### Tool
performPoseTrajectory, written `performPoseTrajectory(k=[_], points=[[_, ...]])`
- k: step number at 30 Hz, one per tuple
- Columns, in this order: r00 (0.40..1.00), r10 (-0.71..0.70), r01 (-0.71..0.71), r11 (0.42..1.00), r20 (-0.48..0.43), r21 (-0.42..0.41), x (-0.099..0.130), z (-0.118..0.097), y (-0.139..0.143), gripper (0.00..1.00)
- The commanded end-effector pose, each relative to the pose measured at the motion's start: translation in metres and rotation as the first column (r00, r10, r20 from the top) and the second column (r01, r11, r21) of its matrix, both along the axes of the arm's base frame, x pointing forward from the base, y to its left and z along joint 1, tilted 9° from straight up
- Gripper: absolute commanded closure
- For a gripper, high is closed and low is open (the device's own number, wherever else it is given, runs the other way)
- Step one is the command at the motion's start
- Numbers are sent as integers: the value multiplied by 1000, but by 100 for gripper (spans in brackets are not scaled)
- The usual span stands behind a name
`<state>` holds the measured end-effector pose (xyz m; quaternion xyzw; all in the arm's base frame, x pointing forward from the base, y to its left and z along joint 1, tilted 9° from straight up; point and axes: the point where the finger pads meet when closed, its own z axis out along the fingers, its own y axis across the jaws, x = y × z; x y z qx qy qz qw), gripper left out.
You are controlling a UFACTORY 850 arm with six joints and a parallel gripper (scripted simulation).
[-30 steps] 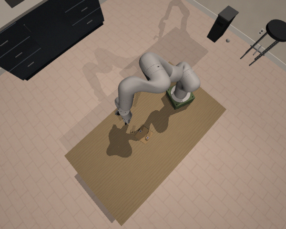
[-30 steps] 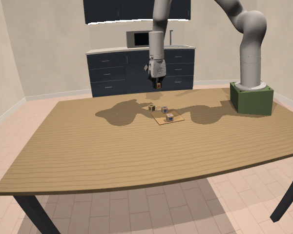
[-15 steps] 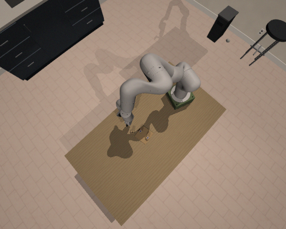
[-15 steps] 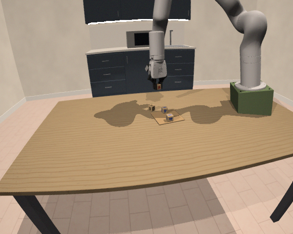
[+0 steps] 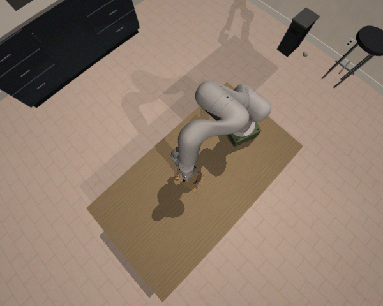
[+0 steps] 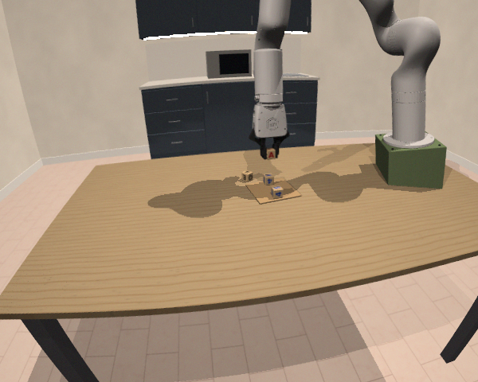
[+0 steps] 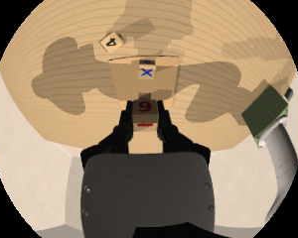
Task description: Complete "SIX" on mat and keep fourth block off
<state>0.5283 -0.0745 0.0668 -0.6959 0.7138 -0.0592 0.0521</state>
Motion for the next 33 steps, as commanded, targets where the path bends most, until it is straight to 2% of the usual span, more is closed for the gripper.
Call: performPoseTrajectory(k=[1, 22, 33], points=[[998, -60, 59, 997, -9, -56, 2, 0, 22, 73], [998, -70, 69, 996, -8, -54, 2, -1, 27, 73], [998, -70, 70, 996, -7, -55, 4, -22, 25, 73]])
